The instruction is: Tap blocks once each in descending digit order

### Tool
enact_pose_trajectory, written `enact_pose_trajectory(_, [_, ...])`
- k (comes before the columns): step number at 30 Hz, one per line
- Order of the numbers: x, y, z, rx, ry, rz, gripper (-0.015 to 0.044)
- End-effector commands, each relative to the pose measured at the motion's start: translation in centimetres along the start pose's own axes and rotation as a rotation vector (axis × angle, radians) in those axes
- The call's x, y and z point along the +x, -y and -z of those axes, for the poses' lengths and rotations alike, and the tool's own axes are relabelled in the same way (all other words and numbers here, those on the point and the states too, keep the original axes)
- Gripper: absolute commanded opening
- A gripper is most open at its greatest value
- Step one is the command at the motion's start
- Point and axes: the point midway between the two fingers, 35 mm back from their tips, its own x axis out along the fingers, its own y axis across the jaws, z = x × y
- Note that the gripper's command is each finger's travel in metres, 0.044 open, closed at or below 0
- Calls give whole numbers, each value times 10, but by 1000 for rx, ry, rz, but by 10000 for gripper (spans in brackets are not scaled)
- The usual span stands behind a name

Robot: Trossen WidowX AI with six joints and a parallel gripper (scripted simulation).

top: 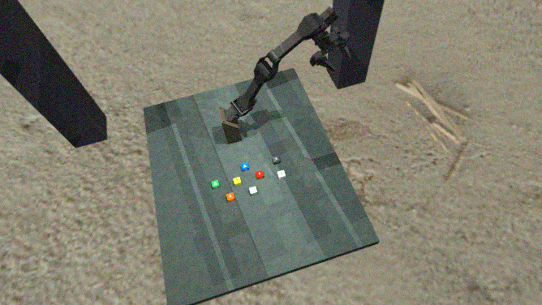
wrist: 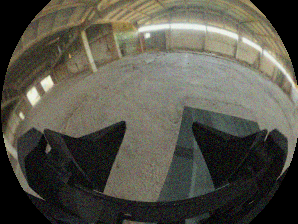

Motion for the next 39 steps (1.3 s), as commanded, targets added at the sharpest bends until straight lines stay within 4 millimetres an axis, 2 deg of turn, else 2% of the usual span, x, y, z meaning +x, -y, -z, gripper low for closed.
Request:
enact_pose_trajectory(1, [0,1,0,-3,1,3,400])
enact_pose_trajectory(3, [0,2,3,-41,9,24,400])
enact_pose_trajectory(7, [16,-14,44,-280,2,105,400])
enact_pose_trajectory(11, [48,-17,87,-509,-43,214,400])
enact_pose_trajectory(15, [93,-1,125,-710,-130,340,400])
enact_pose_trajectory(18, [130,24,148,-835,-223,441,400])
enact_pose_trajectory(23, [189,89,174,-982,-426,606,400])
enact_pose_trajectory(29, [240,197,186,-1037,-728,767,400])
enact_pose_trajectory(34, [255,300,186,-971,-993,844,400])
enact_pose_trajectory(39, [242,402,184,-813,-1227,853,400])
